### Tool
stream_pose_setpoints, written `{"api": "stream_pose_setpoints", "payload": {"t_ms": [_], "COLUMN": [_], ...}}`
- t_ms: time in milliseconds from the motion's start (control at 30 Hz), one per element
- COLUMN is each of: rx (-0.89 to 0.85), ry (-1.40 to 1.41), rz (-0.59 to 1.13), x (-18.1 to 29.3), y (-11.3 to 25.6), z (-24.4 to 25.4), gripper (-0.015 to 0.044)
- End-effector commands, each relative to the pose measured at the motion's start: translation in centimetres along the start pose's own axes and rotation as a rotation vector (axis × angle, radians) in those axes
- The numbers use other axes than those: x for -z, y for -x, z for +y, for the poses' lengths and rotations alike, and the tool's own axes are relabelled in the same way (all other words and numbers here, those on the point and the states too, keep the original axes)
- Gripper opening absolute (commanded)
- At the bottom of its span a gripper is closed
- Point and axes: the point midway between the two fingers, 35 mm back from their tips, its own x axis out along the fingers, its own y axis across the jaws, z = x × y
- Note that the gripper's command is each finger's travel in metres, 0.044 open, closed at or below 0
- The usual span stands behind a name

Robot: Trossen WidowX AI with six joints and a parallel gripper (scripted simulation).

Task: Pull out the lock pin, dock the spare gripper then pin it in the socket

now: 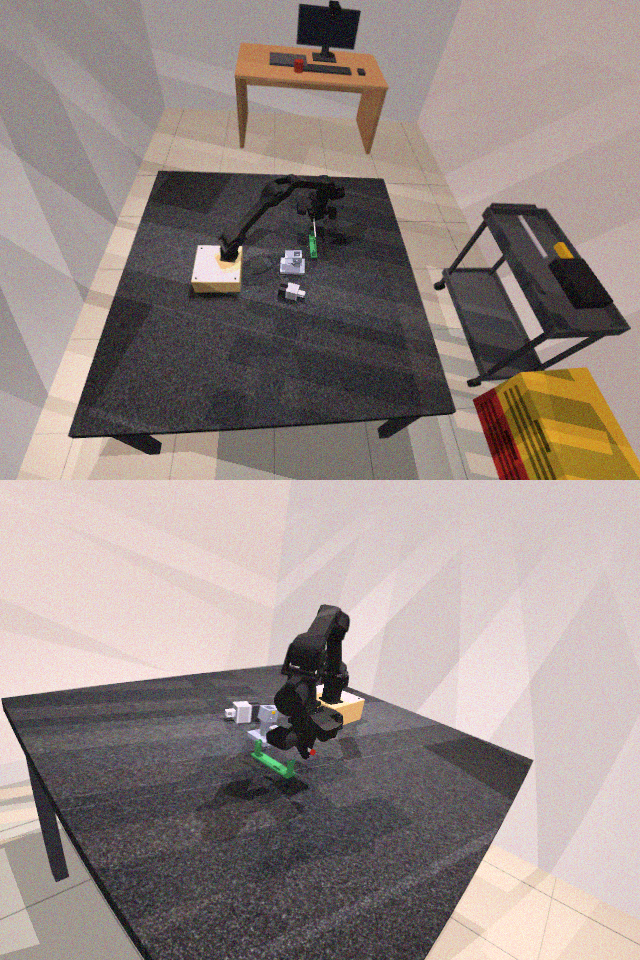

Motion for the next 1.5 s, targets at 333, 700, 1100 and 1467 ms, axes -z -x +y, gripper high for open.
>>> {"api": "stream_pose_setpoints", "payload": {"t_ms": [333,700,1100,1467], "rx": [0.002,0.007,0.01,0.01], "ry": [0.004,0.006,0.007,0.004], "rz": [-0.001,-0.003,-0.005,-0.005], "x": [0.3,0.4,0.5,0.5], "y": [-2.2,-3.9,-4.9,-4.8], "z": [-0.3,-0.5,-0.7,-0.7], "gripper": [0.0,0.0,0.0,0.0184]}}
